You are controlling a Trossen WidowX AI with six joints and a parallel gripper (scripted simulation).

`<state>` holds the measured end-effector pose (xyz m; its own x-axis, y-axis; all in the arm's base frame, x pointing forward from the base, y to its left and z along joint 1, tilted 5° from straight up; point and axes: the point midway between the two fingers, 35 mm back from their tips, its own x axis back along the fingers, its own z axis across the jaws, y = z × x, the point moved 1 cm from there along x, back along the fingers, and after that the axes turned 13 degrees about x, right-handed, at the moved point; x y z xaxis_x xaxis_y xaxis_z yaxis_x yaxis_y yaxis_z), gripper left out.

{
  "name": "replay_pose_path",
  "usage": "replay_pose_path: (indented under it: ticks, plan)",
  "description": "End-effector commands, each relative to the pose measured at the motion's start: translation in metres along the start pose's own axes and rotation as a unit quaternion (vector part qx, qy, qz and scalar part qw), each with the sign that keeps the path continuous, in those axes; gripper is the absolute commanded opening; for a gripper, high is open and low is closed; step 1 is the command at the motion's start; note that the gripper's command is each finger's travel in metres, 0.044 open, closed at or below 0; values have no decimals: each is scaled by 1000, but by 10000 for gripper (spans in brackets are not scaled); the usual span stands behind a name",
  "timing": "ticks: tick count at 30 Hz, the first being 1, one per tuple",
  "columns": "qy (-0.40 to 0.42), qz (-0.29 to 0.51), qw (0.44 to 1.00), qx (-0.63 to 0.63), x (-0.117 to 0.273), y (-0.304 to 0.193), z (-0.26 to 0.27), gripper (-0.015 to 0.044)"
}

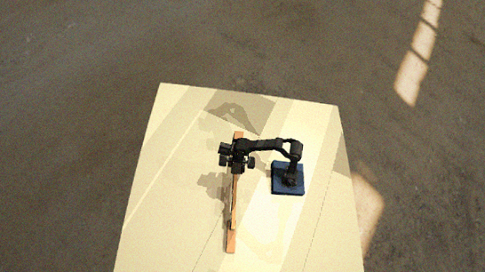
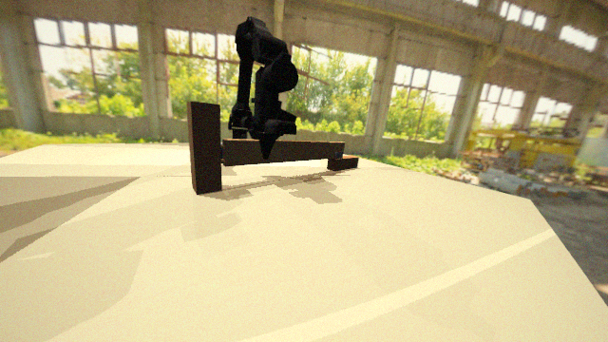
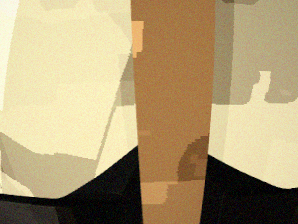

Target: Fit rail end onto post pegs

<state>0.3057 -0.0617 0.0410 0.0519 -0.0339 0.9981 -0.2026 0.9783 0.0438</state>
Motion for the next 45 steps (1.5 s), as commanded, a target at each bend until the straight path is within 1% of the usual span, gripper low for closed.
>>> replay_pose_path:
  ticks: [1,45]
  plan:
    - [-5,0,1000,0,2,1,-1,0]
    - [-5,0,1000,0,-2,-9,1,0]
